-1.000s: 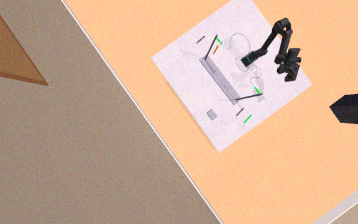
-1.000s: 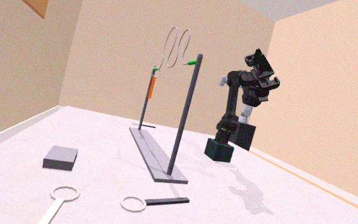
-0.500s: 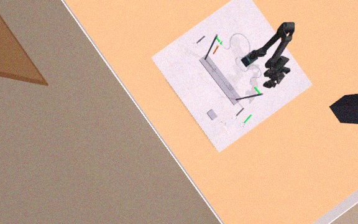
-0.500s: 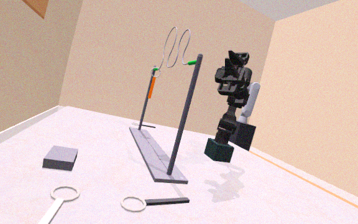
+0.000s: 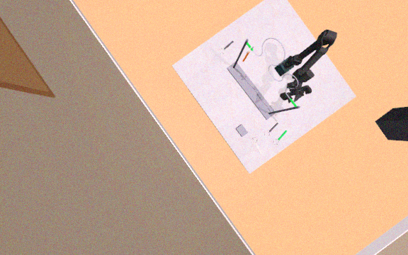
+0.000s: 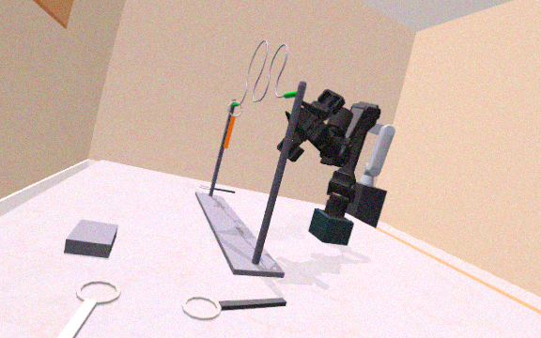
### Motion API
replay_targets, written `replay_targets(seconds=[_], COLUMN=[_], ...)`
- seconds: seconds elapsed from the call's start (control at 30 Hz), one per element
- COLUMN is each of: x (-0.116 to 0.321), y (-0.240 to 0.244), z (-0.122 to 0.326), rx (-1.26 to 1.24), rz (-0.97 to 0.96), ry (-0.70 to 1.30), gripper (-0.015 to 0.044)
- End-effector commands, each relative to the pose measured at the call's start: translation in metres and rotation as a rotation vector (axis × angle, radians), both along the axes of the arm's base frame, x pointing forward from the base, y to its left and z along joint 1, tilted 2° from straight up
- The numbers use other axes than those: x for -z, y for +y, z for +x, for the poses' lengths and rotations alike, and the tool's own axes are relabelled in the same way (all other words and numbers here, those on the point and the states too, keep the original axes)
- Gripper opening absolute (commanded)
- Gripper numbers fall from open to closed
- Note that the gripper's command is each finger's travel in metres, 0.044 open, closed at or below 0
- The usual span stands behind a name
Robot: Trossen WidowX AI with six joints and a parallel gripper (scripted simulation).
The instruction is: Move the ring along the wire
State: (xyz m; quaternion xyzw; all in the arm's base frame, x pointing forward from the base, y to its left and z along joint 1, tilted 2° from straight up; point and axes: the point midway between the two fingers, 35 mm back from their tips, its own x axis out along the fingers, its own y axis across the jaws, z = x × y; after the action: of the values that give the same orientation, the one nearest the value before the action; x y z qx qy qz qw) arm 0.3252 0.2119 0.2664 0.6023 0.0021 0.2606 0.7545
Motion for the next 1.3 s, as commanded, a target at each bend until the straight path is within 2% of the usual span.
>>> replay_targets(seconds=[0.0, 0.37, 0.67, 0.97, 1.27], x=[0.014, 0.043, 0.070, 0.096, 0.123], y=[-0.009, -0.084, -0.159, -0.238, -0.313], z=[0.010, 0.055, 0.075, 0.075, 0.054], rx=[0.032, 0.163, 0.260, 0.342, 0.408], rz=[-0.083, -0.347, -0.563, -0.762, -0.944], ry=[0.004, -0.048, -0.064, -0.063, -0.050], gripper=[0.0160, 0.0160, 0.0160, 0.0160, 0.0160])
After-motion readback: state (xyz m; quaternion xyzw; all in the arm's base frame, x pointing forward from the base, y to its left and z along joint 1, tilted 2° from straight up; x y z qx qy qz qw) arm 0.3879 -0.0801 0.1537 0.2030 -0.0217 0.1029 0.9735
